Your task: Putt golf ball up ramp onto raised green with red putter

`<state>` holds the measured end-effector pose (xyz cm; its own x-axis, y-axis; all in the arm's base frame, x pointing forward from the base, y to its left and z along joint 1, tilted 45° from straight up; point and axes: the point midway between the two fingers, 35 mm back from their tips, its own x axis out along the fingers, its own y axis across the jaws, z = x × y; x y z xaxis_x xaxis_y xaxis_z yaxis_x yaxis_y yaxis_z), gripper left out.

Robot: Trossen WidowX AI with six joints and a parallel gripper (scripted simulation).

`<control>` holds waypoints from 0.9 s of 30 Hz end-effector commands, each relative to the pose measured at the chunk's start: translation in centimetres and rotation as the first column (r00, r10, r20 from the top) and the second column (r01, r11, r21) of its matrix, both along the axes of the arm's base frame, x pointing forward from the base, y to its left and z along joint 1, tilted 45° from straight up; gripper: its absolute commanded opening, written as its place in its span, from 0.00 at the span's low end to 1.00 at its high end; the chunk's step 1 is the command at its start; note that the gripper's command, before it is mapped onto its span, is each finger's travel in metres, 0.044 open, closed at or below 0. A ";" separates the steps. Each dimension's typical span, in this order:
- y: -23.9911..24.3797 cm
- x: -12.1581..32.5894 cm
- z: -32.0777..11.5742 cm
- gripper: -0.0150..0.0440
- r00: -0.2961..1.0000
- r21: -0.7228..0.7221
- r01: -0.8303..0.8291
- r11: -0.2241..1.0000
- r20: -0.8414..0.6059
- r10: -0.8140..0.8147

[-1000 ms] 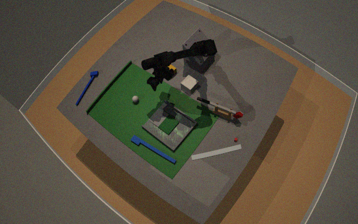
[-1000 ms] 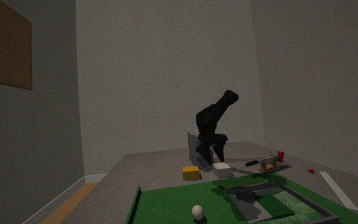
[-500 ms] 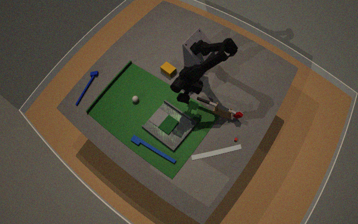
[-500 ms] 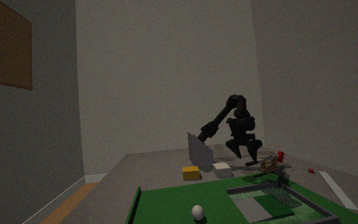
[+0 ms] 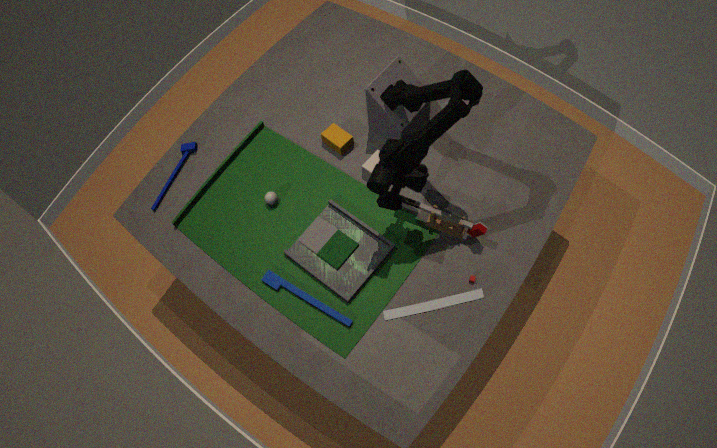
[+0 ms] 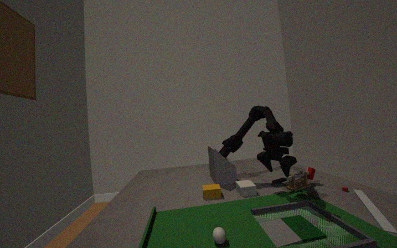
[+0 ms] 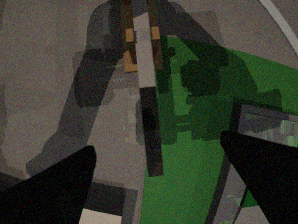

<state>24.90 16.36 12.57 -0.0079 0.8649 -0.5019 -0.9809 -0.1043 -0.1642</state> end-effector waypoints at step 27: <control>3.8 -0.1 -3.6 1.00 1.000 0.002 -0.005 1.000 -0.009 0.005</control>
